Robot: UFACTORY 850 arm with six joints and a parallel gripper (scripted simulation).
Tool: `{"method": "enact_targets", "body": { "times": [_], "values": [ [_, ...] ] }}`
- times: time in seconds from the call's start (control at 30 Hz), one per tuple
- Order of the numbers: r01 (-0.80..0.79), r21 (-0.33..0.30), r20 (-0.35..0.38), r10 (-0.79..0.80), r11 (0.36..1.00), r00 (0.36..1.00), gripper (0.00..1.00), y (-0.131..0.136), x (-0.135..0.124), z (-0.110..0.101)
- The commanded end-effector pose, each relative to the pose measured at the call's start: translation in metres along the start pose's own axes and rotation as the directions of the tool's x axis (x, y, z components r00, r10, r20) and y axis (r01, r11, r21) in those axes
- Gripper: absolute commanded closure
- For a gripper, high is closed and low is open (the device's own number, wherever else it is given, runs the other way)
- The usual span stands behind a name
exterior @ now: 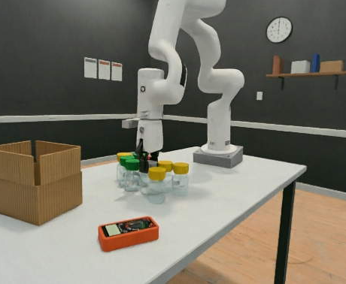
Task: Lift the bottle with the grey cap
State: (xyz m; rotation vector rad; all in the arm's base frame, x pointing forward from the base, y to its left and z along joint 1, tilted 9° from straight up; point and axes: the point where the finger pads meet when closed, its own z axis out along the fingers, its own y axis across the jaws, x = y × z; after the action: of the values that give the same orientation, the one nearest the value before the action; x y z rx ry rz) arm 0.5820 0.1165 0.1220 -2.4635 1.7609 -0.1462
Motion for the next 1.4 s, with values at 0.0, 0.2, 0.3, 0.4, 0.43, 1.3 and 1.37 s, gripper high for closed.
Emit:
{"method": "enact_targets", "body": {
  "times": [0.0,0.2,0.3,0.4,0.43,1.3,1.37],
  "values": [
    [0.0,0.002,0.0,0.0,1.0,1.0,1.0,-0.001,0.0,-0.007],
    [0.0,0.002,0.0,0.0,1.0,1.0,1.0,-0.001,0.0,-0.014],
    [0.0,0.002,0.0,0.0,1.0,1.0,1.0,-0.001,0.0,-0.018],
    [0.0,0.002,0.0,0.0,1.0,1.0,1.0,-0.001,0.0,-0.022],
    [0.0,0.002,0.0,0.0,1.0,1.0,1.0,-0.001,0.0,-0.022],
    [0.0,0.003,0.0,0.0,1.0,1.0,1.0,-0.001,0.0,-0.05],
    [0.0,0.003,0.0,0.0,1.0,1.0,1.0,-0.001,0.0,-0.051]
  ]
}}
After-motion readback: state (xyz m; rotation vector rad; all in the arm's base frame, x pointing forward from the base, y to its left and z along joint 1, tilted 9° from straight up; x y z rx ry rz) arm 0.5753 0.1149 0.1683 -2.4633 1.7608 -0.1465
